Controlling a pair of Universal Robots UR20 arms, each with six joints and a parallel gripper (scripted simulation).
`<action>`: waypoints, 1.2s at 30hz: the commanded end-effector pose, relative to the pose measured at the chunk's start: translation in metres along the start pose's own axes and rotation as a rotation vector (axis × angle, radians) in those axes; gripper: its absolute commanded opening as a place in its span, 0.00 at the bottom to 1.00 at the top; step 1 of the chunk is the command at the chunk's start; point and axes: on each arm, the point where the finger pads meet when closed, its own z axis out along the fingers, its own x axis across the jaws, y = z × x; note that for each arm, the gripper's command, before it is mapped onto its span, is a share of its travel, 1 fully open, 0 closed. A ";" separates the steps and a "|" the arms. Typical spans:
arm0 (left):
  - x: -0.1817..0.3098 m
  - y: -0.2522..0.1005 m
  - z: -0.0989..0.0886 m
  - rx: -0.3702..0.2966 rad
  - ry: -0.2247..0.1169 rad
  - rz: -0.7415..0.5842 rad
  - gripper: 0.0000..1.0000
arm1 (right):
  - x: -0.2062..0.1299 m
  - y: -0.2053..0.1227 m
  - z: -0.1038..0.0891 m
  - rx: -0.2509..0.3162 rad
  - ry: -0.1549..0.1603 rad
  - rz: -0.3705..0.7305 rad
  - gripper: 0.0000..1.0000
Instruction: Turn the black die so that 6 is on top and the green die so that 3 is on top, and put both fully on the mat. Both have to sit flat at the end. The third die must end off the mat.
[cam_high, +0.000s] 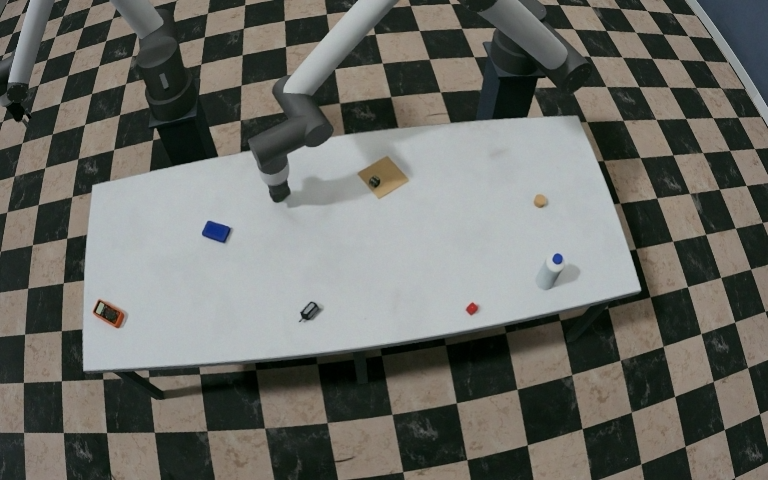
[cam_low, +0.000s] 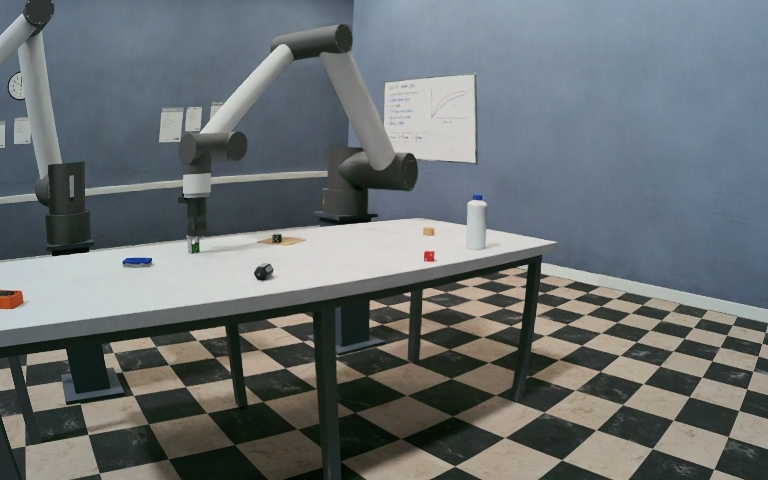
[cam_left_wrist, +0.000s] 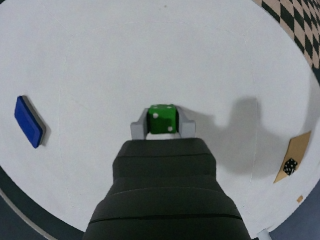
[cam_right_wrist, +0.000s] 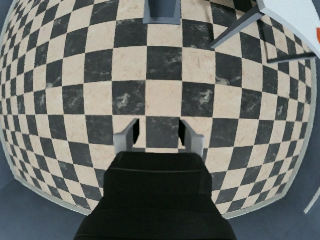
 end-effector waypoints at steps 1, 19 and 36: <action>-0.001 0.000 -0.002 0.000 -0.002 0.000 0.57 | 0.000 0.000 -0.001 -0.001 0.000 0.000 1.00; -0.001 0.000 -0.002 0.000 -0.002 0.000 0.57 | 0.000 0.000 -0.001 -0.001 0.000 0.000 1.00; -0.001 0.000 -0.066 0.000 -0.002 0.000 0.57 | 0.000 0.000 -0.001 -0.001 0.000 0.000 1.00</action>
